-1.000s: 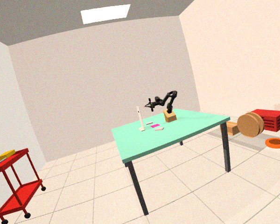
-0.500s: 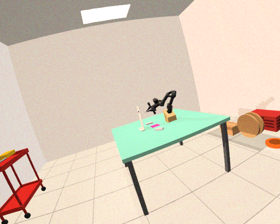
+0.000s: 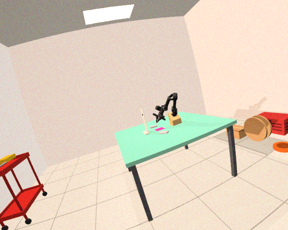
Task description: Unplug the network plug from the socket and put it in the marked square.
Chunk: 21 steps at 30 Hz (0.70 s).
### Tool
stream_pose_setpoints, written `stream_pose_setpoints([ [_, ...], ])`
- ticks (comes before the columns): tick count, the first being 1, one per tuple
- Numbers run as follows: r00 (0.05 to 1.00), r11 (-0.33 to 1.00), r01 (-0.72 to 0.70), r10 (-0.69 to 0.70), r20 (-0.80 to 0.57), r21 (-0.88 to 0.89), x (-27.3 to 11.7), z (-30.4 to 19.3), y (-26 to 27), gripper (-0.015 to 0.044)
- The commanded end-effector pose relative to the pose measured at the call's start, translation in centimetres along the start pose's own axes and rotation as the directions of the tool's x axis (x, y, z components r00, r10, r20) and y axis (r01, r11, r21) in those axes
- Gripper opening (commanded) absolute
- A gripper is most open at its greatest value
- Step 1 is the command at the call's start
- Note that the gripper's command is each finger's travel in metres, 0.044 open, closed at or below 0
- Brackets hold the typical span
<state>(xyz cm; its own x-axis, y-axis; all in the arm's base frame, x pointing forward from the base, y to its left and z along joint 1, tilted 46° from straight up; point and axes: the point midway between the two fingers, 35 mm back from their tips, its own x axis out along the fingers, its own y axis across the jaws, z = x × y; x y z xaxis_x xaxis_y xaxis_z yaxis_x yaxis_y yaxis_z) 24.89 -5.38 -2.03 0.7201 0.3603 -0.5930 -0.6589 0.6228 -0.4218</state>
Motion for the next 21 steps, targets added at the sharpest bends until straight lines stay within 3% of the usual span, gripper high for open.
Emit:
stream_pose_setpoints([
  [1,0.994,0.995,-0.094,0.095,0.056,-0.011,0.6,0.7,2.1,0.0],
  [21,0.993,0.995,-0.102,0.103,0.055,-0.012,1.6,0.6,2.8,0.0],
])
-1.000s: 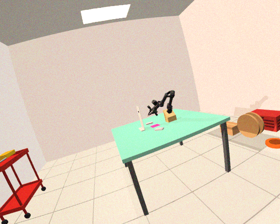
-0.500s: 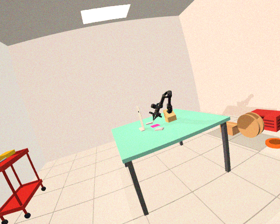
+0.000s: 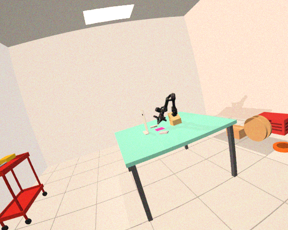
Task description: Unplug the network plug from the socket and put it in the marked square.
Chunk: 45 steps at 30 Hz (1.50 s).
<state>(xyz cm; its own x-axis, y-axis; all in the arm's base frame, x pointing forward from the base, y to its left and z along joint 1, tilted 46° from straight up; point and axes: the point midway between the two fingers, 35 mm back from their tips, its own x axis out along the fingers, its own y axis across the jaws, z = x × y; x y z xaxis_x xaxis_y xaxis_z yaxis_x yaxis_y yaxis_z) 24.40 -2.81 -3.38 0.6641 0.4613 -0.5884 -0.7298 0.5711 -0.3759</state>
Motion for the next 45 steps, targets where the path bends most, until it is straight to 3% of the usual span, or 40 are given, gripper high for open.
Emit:
stream_pose_setpoints([
  [1,1.0,1.0,-0.005,0.005,-0.006,0.008,0.3,-0.2,0.3,0.0],
  [45,1.0,1.0,-0.006,0.006,-0.005,0.01,3.0,-0.2,2.2,0.0],
])
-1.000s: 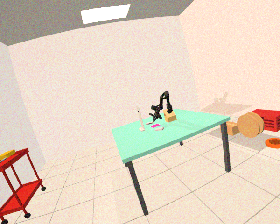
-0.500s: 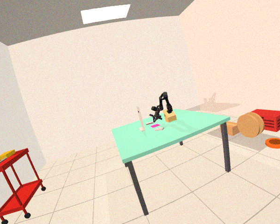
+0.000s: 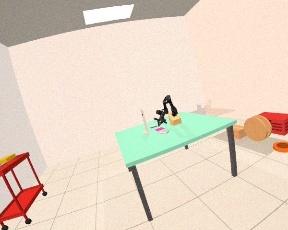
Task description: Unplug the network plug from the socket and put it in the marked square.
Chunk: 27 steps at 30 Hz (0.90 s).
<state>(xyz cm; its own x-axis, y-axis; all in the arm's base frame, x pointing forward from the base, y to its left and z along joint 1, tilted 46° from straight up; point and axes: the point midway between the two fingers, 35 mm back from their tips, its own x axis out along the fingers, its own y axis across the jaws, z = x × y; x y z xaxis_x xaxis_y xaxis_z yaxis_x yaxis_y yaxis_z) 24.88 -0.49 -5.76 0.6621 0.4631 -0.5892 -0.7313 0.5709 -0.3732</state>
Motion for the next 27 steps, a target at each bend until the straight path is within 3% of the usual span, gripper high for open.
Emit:
stream_pose_setpoints([
  [1,1.0,1.0,-0.003,0.003,-0.005,0.008,0.2,-0.1,0.3,0.0],
  [27,1.0,1.0,0.001,-0.001,0.002,0.012,1.3,0.3,1.4,0.0],
])
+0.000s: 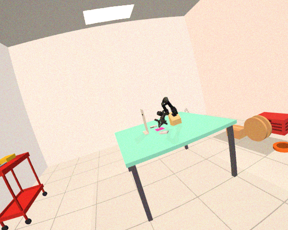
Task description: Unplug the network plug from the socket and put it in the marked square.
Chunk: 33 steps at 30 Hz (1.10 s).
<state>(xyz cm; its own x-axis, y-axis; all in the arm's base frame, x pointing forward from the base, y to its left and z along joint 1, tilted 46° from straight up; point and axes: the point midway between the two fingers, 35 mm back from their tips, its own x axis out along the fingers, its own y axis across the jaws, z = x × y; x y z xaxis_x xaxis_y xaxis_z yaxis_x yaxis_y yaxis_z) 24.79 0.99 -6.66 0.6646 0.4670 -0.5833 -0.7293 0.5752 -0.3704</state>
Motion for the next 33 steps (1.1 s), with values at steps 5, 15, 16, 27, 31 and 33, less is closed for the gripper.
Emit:
stream_pose_setpoints([
  [5,1.0,1.0,-0.002,0.002,-0.006,0.007,0.28,0.04,0.19,0.0],
  [15,1.0,1.0,0.0,0.0,0.0,0.0,0.35,0.25,0.1,0.0],
  [16,1.0,1.0,0.0,0.0,0.0,0.0,0.35,0.25,0.1,0.0],
  [27,1.0,1.0,0.0,0.0,0.0,0.0,0.33,0.25,0.1,0.0156],
  [31,1.0,1.0,-0.001,0.001,-0.002,0.0,0.09,0.19,0.07,0.0156],
  [33,1.0,1.0,-0.001,0.001,-0.002,0.0,-0.05,0.17,0.06,0.0156],
])
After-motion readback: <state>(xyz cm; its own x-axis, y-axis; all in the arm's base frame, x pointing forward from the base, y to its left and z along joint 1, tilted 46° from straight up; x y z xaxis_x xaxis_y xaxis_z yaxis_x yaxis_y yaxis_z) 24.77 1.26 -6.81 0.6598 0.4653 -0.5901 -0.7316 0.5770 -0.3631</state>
